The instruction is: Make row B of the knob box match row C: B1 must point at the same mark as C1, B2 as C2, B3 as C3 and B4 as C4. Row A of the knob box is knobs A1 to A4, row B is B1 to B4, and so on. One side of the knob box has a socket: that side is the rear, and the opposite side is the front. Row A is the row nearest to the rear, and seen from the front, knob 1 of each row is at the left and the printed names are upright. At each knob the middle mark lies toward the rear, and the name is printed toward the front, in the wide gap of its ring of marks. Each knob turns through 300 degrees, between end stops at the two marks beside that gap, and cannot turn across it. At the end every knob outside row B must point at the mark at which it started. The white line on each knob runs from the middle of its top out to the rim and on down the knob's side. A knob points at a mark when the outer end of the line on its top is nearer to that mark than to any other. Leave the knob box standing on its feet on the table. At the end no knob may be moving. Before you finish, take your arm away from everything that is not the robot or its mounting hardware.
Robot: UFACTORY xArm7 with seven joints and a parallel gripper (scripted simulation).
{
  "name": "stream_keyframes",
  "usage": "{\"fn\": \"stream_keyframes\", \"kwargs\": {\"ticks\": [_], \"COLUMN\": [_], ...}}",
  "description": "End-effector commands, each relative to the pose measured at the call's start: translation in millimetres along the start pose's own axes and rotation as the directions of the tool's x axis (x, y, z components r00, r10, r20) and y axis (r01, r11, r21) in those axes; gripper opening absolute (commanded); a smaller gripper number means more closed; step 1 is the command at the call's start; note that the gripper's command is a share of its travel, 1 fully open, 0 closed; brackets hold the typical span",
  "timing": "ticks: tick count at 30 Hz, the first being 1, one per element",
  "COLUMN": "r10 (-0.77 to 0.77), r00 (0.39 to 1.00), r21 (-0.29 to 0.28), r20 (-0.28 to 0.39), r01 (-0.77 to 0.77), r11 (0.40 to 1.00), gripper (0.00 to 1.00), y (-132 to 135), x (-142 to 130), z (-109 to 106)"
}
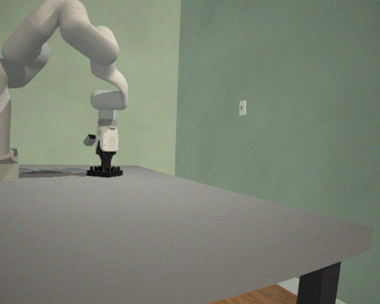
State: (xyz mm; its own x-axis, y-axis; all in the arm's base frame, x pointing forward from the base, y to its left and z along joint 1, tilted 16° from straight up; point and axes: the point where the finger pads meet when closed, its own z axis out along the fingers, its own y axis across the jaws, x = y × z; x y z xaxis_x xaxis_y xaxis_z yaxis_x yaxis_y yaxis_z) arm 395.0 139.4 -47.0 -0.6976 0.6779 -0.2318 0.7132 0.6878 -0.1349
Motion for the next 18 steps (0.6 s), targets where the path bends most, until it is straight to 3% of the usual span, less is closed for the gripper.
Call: {"fn": "stream_keyframes", "kwargs": {"ticks": [1, 18], "r10": [0.036, 0.289], "r00": [0.999, 0.957], "r21": [-0.003, -0.004], "r20": [0.001, 0.0], "r01": [-0.036, -0.289], "r11": [0.999, 0.957], "gripper": [0.08, 0.08], "y": [1.3, 1.3], "x": [-0.1, -0.1], "z": [-1.3, -1.3]}}
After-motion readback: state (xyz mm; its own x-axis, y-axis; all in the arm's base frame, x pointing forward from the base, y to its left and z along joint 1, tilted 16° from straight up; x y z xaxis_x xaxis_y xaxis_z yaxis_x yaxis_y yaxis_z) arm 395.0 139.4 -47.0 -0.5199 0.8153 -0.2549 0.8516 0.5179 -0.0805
